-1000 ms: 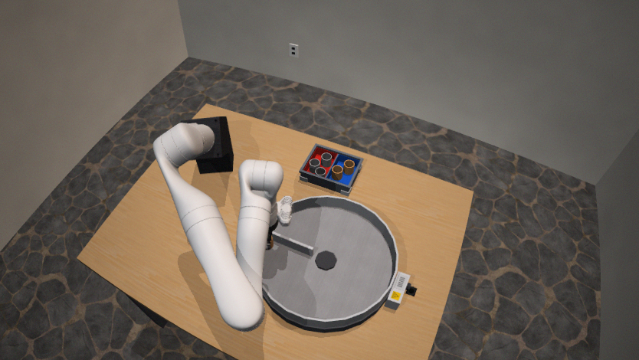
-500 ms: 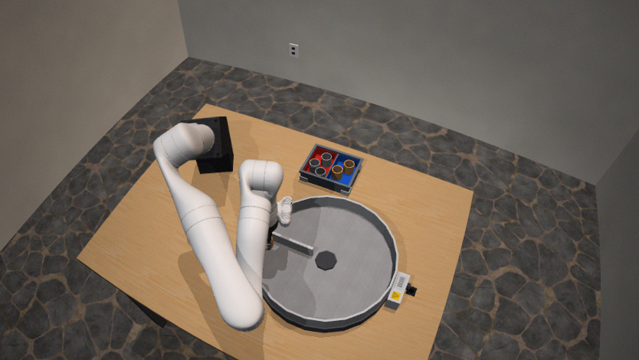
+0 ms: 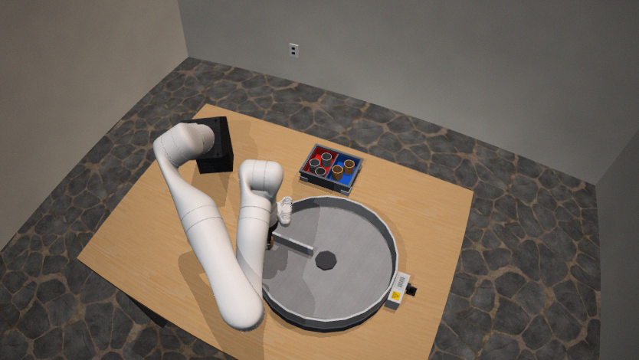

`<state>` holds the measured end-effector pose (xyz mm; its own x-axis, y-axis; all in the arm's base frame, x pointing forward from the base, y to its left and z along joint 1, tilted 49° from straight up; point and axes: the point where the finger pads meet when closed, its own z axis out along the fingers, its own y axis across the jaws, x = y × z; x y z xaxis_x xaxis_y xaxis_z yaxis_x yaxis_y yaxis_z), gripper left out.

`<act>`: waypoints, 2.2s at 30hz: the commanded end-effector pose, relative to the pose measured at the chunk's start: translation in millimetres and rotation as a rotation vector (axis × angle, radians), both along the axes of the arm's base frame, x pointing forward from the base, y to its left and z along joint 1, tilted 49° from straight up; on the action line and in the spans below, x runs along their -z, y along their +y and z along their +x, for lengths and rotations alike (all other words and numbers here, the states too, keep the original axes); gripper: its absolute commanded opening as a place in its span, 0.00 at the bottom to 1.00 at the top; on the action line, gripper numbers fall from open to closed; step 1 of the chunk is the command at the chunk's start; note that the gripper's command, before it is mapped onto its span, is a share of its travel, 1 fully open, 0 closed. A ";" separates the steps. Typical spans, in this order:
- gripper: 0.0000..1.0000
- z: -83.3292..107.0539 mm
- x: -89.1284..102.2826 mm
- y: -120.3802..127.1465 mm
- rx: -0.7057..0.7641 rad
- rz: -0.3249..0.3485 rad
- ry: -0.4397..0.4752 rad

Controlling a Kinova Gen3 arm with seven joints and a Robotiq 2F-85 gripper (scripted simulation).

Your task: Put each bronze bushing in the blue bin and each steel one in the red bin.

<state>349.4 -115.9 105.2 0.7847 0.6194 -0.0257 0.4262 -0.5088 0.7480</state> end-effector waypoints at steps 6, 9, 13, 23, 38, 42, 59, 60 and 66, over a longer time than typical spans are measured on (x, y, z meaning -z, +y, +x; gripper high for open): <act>0.00 0.0 -0.2 0.2 0.000 0.000 0.000; 0.00 0.0 -0.2 0.2 0.000 0.000 0.000; 0.00 0.0 -0.2 0.2 0.000 0.000 0.000; 0.00 0.0 -0.2 0.2 0.000 0.000 0.000; 0.00 -1.5 -2.2 1.9 -0.022 0.005 -0.012; 0.00 -2.1 -2.9 2.6 -0.031 0.007 -0.017; 0.00 -1.0 -6.4 5.5 -0.019 0.010 -0.012; 0.00 -1.7 -6.6 5.7 -0.023 0.010 -0.014; 0.00 -3.7 -7.4 6.5 -0.034 0.010 -0.019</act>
